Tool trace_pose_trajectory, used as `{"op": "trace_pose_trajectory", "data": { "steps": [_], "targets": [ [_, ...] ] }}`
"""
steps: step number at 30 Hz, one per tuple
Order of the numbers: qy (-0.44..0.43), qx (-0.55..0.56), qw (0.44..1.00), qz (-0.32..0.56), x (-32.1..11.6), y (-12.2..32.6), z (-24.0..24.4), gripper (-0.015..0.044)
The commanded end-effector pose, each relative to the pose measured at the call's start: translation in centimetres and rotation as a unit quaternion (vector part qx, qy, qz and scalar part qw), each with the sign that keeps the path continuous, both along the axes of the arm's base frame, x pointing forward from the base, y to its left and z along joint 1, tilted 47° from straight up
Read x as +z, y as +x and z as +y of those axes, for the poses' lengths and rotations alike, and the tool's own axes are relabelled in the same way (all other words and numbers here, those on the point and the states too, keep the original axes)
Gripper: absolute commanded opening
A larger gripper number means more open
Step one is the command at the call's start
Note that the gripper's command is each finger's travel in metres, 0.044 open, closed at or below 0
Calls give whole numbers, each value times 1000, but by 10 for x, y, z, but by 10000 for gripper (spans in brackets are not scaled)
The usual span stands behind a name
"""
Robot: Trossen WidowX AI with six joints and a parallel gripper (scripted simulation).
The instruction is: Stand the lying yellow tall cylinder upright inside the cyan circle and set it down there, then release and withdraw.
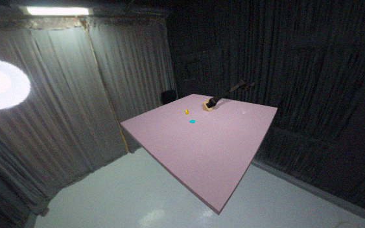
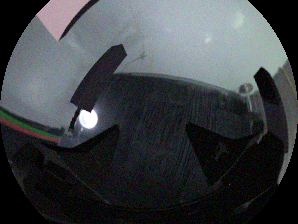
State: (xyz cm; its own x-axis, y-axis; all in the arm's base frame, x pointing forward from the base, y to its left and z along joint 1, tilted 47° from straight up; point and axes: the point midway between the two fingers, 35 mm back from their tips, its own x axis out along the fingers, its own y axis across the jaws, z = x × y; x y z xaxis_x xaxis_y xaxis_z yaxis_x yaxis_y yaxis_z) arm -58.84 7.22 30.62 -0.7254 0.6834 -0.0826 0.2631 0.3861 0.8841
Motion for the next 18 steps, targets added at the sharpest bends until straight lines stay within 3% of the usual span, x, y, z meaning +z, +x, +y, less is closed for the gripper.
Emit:
{"op": "trace_pose_trajectory", "data": {
  "steps": [1, 4, 18],
  "targets": [
    [0, 0, 1000, 2, 2, 0, 0, 374],
    [1, -2, 1000, 31, 25, 7, 6, 309],
    [18, -15, 979, 203, 161, 72, 35, 309]
  ]
}}
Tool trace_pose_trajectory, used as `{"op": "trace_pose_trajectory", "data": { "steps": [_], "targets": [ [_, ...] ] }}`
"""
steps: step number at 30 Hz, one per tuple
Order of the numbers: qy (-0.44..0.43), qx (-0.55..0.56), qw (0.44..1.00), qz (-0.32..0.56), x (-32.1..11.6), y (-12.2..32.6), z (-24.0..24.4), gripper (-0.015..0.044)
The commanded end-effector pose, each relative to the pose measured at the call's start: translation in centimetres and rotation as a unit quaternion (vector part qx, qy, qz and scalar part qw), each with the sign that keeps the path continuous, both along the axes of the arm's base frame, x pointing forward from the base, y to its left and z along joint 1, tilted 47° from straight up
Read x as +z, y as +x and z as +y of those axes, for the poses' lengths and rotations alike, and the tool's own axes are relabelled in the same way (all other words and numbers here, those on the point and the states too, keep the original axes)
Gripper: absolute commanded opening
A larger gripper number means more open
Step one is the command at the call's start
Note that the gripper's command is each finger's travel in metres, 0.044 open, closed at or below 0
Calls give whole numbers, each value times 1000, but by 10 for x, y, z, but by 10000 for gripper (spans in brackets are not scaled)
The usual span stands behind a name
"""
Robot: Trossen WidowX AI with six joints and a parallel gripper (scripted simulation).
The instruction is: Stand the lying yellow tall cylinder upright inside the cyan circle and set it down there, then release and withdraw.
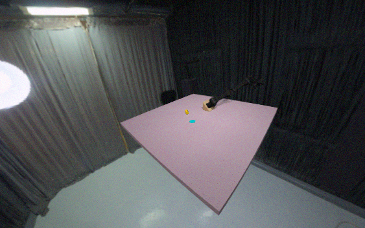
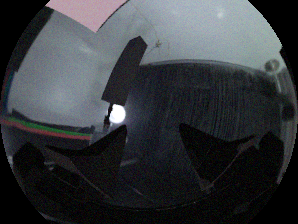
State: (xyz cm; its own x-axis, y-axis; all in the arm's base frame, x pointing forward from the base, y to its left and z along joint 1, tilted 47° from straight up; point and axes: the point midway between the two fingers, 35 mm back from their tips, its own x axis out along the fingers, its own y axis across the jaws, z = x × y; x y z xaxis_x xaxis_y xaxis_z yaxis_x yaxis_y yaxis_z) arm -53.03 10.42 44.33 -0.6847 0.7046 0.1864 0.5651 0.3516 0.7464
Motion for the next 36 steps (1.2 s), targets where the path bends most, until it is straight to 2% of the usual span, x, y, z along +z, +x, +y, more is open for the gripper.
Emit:
{"op": "trace_pose_trajectory", "data": {
  "steps": [1, 20, 36],
  "targets": [
    [8, -1, 999, 41, 33, 20, 5, 309],
    [54, -35, 961, 270, 183, 169, 27, 309],
    [107, -77, 886, 445, 264, 331, 23, 309]
  ]
}}
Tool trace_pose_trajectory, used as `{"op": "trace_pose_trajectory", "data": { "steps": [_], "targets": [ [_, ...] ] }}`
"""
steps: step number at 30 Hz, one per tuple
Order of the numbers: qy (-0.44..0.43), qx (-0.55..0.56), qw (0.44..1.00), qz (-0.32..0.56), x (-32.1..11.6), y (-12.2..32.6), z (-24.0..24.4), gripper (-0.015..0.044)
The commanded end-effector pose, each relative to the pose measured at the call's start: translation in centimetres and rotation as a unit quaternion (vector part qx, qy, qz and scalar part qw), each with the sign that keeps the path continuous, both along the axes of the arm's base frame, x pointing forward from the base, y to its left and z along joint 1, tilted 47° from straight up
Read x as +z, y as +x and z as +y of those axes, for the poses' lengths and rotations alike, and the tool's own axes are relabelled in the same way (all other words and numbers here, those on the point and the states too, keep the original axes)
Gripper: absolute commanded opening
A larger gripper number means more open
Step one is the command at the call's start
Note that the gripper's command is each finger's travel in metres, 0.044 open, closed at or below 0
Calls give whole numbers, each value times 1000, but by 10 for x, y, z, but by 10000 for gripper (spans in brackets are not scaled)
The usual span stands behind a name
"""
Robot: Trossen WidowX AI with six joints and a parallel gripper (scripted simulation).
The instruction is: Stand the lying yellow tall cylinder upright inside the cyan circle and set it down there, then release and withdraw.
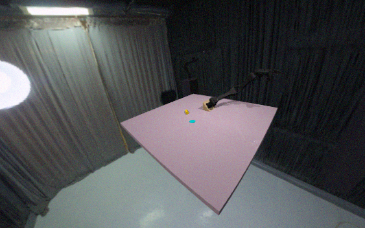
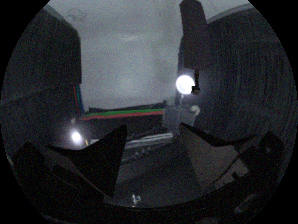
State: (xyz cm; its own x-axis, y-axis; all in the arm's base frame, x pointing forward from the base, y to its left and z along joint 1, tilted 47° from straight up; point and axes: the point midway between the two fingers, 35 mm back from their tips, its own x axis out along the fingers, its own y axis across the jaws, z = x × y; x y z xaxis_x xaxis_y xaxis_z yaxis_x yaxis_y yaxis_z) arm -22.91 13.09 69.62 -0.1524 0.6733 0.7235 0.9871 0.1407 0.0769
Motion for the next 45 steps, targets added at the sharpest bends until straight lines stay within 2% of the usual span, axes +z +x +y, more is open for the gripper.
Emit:
{"op": "trace_pose_trajectory", "data": {
  "steps": [1, 12, 23, 34, 45],
  "targets": [
    [13, -12, 999, 41, 14, 40, -4, 309],
    [45, -57, 984, 165, 38, 158, -20, 309],
    [77, -102, 950, 285, 36, 275, -47, 309],
    [106, -146, 898, 400, 11, 384, -84, 309],
    [132, -185, 830, 509, -36, 480, -127, 309]
  ]
}}
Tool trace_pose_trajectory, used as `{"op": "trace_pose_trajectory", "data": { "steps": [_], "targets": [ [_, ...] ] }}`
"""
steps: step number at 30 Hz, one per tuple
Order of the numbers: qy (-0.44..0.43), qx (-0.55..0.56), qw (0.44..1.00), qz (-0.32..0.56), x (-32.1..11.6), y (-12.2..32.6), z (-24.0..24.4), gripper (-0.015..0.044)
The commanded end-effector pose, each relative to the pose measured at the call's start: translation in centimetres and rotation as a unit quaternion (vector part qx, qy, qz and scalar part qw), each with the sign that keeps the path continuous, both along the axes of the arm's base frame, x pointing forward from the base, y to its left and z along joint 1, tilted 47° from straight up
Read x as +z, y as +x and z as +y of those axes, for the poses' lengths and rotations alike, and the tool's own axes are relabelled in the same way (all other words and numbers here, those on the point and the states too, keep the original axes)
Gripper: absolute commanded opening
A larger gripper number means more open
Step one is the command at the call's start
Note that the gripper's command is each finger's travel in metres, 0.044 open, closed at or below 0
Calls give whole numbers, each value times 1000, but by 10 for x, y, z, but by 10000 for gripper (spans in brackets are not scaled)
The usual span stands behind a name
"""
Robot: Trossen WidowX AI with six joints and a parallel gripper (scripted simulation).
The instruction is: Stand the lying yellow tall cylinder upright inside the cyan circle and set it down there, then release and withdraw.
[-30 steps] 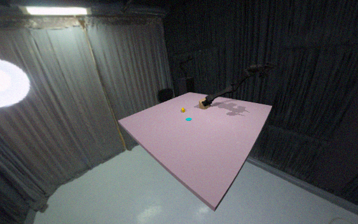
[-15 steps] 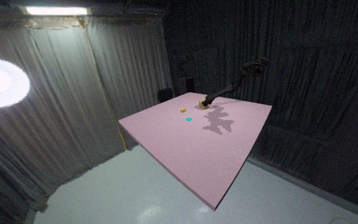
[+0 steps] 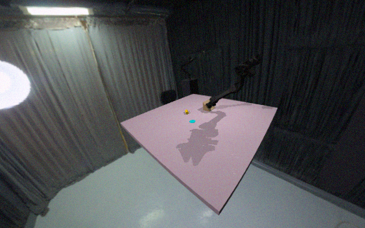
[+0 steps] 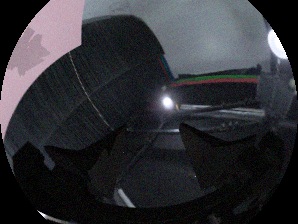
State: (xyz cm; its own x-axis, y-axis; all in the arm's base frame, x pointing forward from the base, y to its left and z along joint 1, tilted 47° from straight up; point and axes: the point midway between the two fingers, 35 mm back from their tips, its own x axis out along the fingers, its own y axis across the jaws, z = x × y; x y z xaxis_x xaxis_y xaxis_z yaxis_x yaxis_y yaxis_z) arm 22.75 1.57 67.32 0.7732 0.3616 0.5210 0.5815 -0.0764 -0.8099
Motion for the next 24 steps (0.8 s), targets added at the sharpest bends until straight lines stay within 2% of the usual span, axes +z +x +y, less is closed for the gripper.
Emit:
{"op": "trace_pose_trajectory", "data": {
  "steps": [1, 13, 24],
  "targets": [
    [11, -16, 999, 41, -18, 31, -16, 309],
    [45, -59, 981, 178, -92, 114, -66, 309],
    [76, -92, 946, 301, -173, 167, -112, 309]
  ]
}}
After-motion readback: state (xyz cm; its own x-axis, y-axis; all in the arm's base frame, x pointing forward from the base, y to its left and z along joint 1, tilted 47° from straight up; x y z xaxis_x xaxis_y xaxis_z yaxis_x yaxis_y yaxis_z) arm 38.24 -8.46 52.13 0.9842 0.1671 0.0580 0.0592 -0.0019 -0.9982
